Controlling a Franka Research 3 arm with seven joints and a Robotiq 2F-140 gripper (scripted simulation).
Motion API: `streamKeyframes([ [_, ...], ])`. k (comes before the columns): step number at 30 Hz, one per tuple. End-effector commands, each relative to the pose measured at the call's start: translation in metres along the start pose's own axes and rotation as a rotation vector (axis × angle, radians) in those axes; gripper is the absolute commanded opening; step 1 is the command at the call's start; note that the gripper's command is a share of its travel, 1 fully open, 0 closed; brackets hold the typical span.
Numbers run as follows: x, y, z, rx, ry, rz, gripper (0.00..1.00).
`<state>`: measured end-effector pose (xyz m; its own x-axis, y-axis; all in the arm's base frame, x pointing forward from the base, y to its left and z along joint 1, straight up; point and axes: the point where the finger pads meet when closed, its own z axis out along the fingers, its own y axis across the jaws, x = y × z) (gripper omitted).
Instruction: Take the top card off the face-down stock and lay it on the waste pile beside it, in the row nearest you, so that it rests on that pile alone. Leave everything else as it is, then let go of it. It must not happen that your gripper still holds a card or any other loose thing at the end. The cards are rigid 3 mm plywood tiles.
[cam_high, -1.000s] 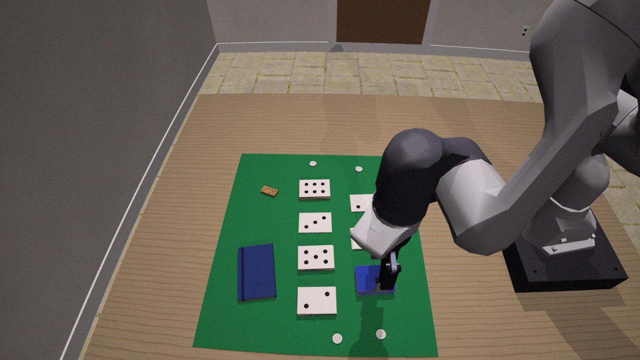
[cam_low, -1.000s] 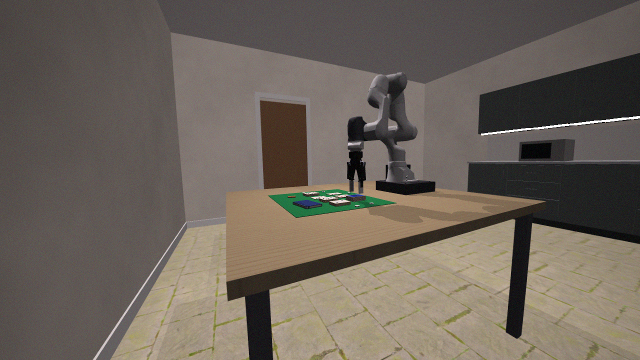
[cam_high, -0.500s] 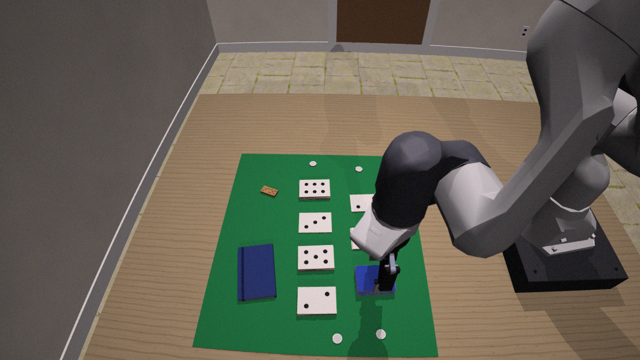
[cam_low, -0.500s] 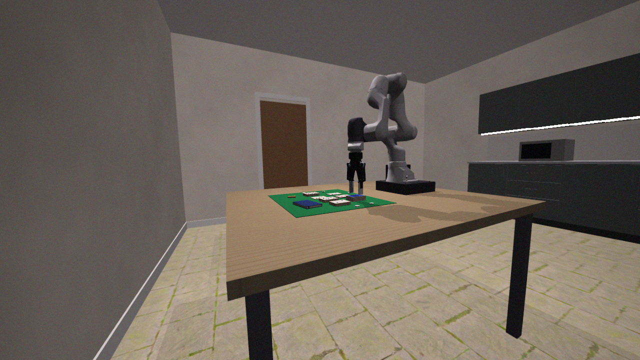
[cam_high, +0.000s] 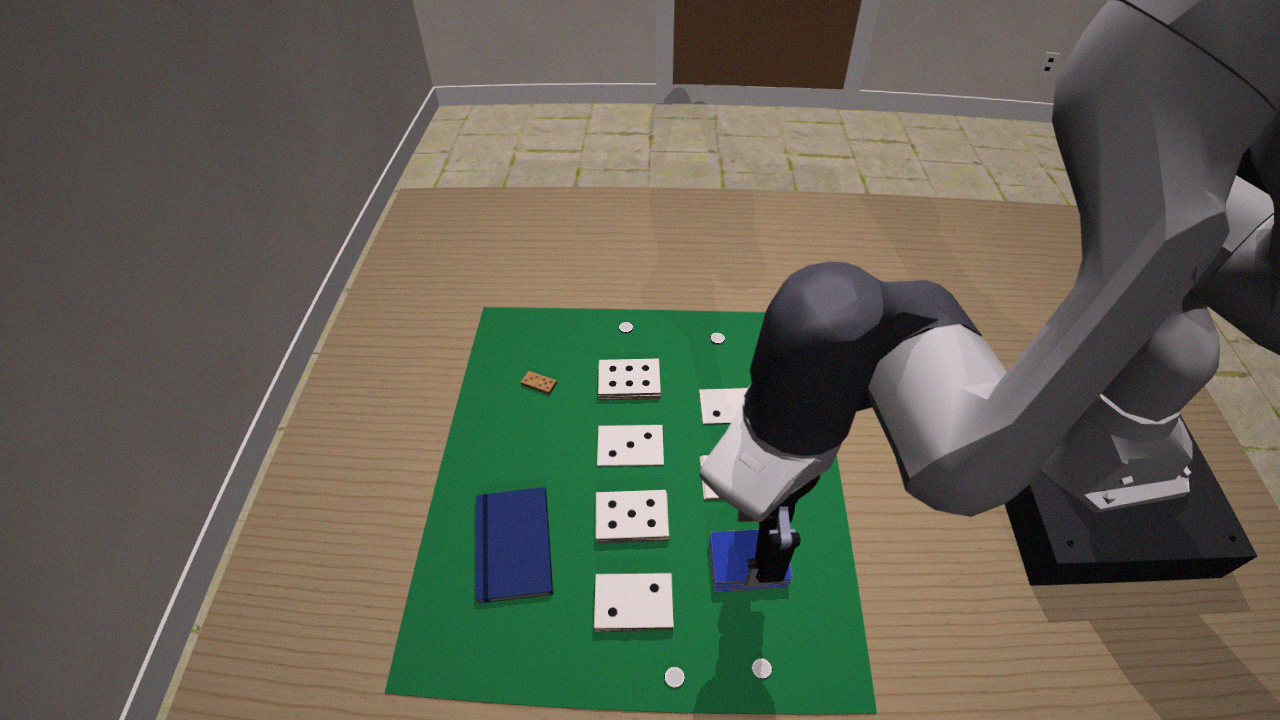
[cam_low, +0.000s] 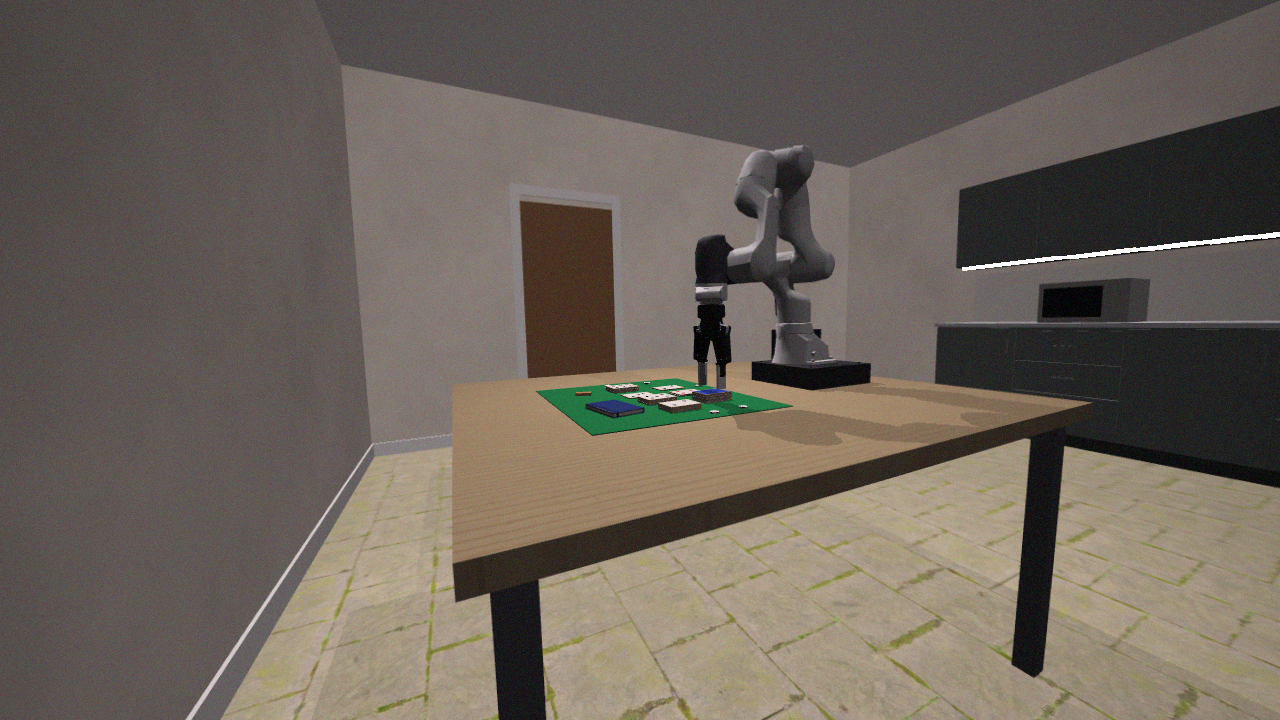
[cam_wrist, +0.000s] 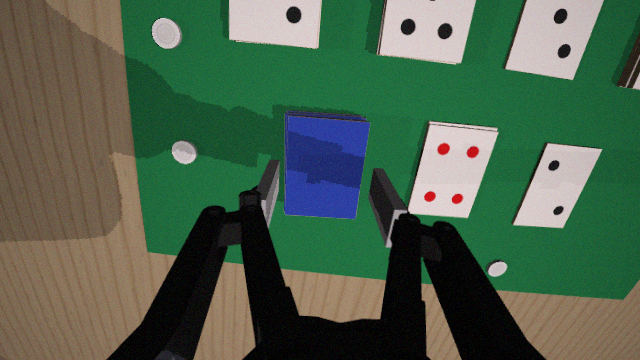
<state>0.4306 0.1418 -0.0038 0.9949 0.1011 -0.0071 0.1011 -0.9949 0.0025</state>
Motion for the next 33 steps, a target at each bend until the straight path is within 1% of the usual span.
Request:
streamKeyframes([
  [1,0.0015,-0.0004,-0.0002,0.001,0.004,-0.007,0.50],
  [11,0.0015,-0.0004,-0.0002,0.001,0.004,-0.007,0.50],
  [12,0.0015,-0.0004,-0.0002,0.001,0.004,-0.007,0.42],
  [33,0.0015,-0.0004,-0.0002,0.001,0.004,-0.007,0.42],
])
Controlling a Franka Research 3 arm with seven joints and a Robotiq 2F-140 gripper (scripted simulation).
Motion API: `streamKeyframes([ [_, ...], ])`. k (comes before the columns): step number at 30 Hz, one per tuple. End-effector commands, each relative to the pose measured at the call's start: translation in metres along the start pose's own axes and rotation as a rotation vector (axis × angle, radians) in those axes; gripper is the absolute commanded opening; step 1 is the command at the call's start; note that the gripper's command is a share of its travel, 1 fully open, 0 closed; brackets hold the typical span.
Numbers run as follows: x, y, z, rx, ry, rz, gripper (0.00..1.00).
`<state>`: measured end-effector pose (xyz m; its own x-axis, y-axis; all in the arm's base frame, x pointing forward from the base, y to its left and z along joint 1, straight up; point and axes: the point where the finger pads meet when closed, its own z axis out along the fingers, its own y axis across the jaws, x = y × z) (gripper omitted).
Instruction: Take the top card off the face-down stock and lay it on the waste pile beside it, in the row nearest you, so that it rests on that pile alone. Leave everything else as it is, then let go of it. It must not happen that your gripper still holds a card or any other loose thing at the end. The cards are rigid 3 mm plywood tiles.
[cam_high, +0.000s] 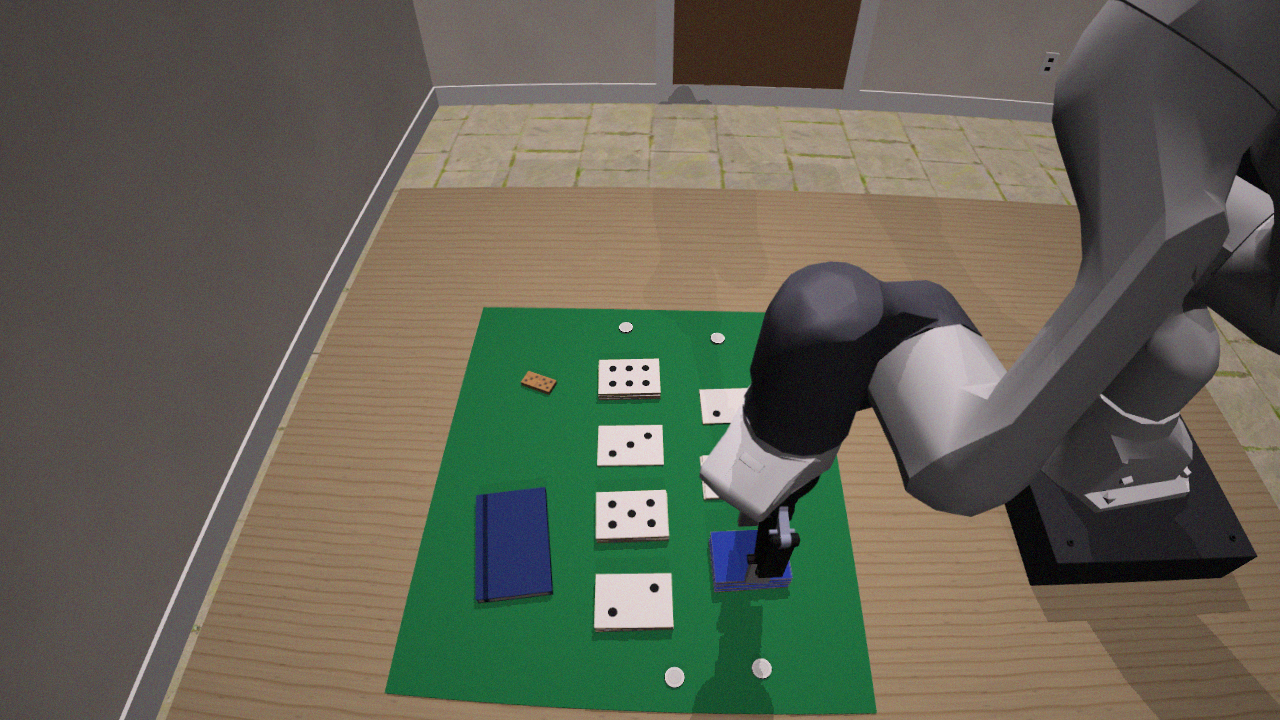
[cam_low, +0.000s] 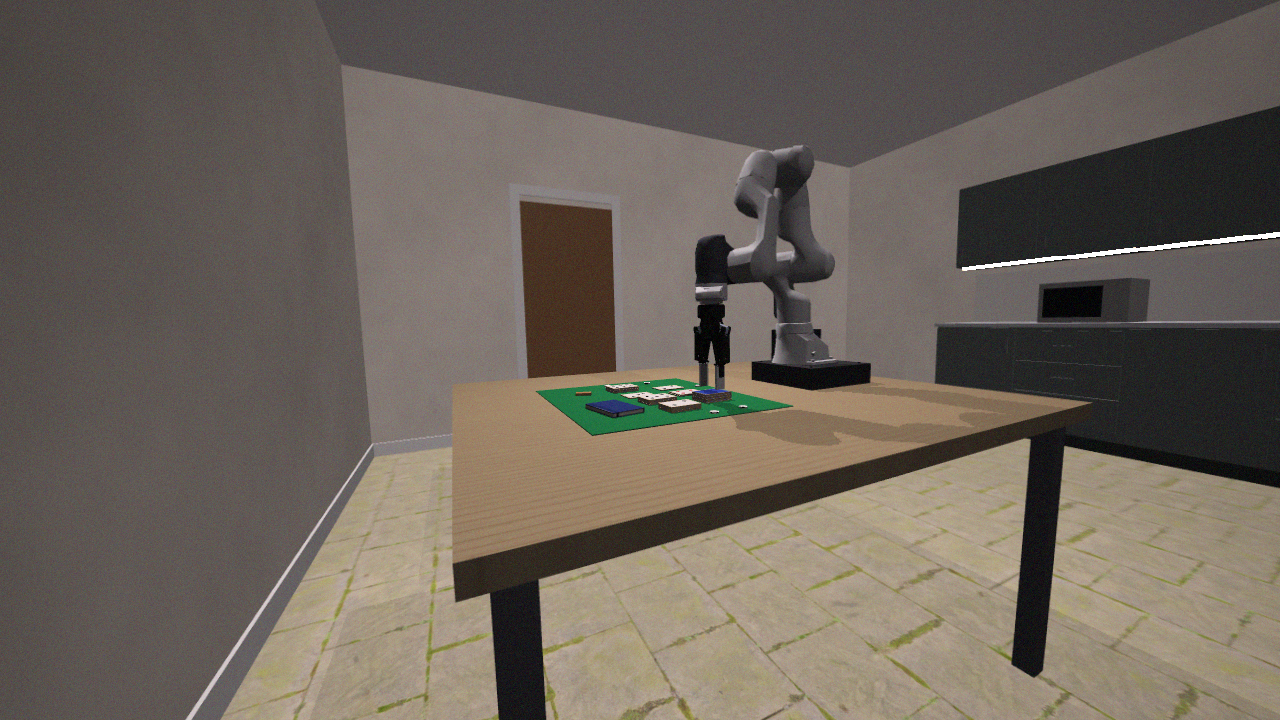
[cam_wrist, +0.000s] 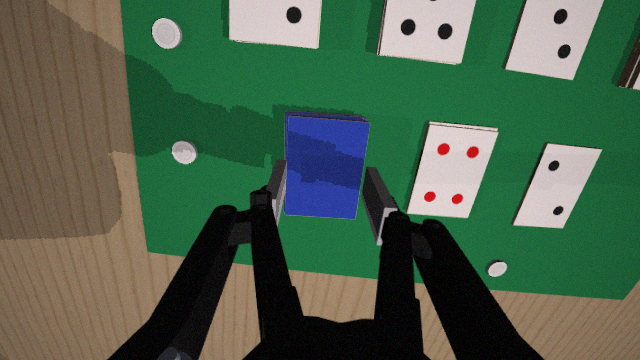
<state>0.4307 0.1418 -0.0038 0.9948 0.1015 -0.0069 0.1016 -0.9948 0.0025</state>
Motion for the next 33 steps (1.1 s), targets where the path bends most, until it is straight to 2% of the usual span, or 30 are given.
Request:
streamKeyframes([
  [1,0.0014,-0.0003,-0.0002,0.001,0.003,-0.006,0.42],
  [6,0.0014,-0.0003,-0.0002,0.001,0.003,-0.006,0.42],
  [7,0.0014,-0.0003,-0.0002,0.001,0.003,-0.006,0.50],
  [33,0.0014,-0.0003,-0.0002,0.001,0.003,-0.006,0.50],
])
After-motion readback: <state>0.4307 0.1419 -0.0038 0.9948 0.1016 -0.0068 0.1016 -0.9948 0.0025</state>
